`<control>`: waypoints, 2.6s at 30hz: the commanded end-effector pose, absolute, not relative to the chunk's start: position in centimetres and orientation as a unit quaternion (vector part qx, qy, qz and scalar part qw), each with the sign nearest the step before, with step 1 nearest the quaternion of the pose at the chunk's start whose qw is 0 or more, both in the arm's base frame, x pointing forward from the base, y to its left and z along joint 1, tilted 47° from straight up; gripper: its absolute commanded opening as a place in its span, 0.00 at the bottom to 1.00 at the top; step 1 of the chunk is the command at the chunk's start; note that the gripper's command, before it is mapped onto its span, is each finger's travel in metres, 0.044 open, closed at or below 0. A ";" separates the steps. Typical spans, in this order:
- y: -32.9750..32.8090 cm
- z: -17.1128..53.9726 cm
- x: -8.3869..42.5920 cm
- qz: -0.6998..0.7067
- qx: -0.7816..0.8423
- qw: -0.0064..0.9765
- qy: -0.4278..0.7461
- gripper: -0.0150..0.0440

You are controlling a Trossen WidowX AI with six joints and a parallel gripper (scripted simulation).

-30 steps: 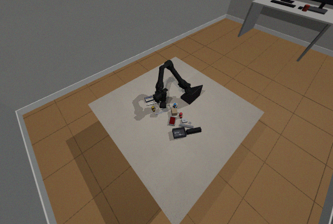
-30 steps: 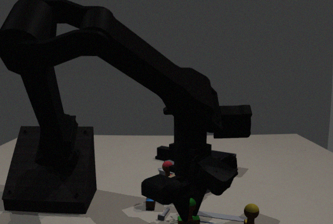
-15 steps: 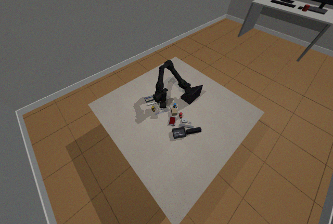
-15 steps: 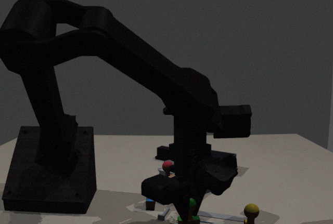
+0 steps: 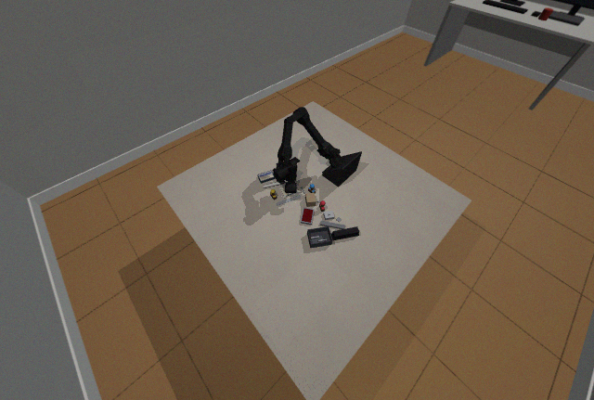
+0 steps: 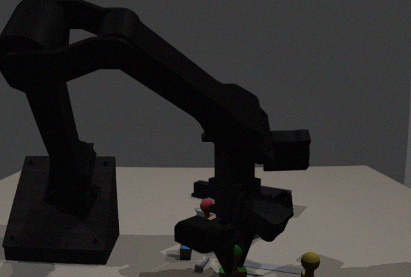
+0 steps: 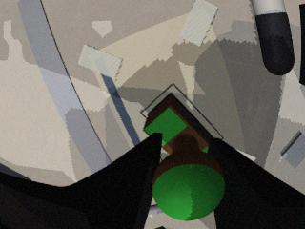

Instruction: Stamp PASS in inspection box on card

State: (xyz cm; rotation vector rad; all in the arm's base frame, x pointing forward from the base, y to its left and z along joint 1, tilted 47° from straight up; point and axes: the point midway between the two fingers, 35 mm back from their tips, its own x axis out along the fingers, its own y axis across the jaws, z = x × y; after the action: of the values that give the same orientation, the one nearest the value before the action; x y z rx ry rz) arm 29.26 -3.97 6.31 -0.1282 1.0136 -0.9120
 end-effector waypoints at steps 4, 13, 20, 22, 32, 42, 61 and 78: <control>-4.1 6.3 29.3 -0.423 -0.059 0.775 0.466 0.25; -4.1 6.3 29.3 -0.423 -0.059 0.775 0.466 0.25; -4.1 6.3 29.3 -0.423 -0.059 0.775 0.466 0.25; -4.1 6.4 29.3 -0.423 -0.059 0.775 0.466 0.25; -4.1 6.4 29.3 -0.423 -0.059 0.775 0.466 0.25; -4.0 6.5 29.3 -0.423 -0.059 0.775 0.466 0.25; -3.1 7.3 29.1 -0.423 -0.058 0.775 0.467 0.25; -1.1 9.0 28.7 -0.422 -0.057 0.774 0.468 0.25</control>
State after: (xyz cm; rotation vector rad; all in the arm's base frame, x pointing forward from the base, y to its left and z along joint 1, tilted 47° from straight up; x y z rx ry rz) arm 28.77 -1.56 8.59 -0.1293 1.0132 -0.9147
